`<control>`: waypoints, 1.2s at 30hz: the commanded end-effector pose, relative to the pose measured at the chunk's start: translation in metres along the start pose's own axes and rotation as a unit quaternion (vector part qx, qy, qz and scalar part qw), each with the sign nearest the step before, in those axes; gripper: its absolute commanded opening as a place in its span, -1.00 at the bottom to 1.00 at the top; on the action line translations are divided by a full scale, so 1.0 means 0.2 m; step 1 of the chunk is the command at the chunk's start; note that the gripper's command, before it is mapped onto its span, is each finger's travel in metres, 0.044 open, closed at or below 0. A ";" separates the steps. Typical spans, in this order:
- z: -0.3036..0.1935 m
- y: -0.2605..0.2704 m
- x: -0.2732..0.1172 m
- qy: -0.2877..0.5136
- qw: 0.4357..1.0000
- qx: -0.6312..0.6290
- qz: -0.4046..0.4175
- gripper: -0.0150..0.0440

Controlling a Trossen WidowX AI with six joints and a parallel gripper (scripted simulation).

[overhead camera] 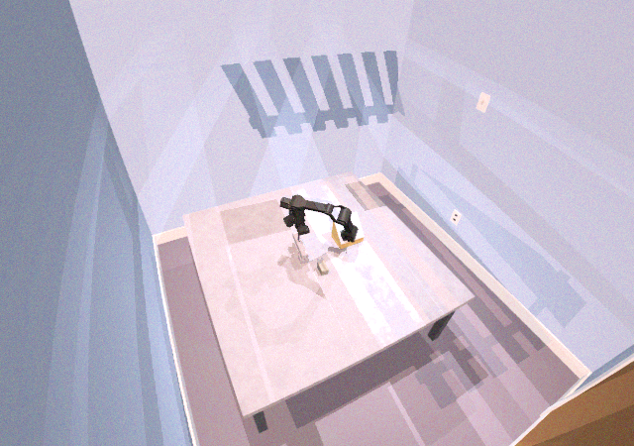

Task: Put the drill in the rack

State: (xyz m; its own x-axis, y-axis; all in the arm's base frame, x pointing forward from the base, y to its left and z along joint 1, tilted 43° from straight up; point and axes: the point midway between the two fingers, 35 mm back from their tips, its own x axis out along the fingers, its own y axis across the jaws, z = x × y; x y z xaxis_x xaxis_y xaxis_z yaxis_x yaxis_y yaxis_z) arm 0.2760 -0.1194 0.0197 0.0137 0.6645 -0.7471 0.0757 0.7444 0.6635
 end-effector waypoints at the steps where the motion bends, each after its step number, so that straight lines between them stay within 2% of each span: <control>1: -0.02 0.00 0.02 0.004 1.000 0.005 0.006 -0.49; 36: -0.01 0.00 0.04 0.004 1.000 0.005 0.006 -0.49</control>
State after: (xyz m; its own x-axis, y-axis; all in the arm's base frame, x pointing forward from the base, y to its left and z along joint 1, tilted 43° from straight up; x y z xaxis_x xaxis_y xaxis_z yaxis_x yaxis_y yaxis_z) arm 0.2732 -0.1181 0.0194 0.0186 0.6657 -0.7460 0.0793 0.7427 0.6649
